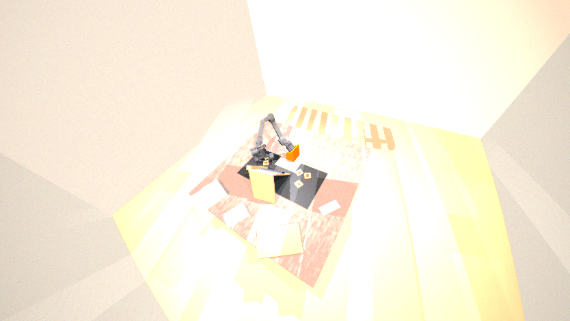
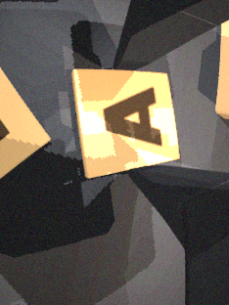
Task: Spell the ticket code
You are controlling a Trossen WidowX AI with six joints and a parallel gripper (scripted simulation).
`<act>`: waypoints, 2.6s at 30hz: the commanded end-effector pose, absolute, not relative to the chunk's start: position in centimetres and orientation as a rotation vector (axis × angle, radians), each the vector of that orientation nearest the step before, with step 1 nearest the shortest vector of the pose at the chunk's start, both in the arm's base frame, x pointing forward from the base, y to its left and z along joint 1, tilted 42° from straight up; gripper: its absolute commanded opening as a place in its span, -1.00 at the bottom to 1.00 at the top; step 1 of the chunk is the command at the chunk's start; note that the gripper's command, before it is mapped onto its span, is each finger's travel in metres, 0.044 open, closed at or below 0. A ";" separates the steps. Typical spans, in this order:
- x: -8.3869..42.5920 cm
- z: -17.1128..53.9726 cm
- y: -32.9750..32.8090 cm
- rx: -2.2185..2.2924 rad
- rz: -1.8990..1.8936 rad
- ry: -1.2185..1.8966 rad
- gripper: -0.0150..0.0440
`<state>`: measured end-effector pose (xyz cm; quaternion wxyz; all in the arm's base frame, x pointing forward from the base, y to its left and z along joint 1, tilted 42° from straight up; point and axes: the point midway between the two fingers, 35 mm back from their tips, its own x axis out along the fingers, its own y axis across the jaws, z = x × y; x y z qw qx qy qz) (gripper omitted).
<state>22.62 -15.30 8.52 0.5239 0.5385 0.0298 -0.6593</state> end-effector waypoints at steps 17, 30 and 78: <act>22.4 9.0 -14.4 1.289 -1.577 0.080 -0.49; 22.3 9.2 -13.7 1.289 -1.577 0.080 -0.49; 25.7 11.8 -10.6 1.181 -1.385 0.209 -0.49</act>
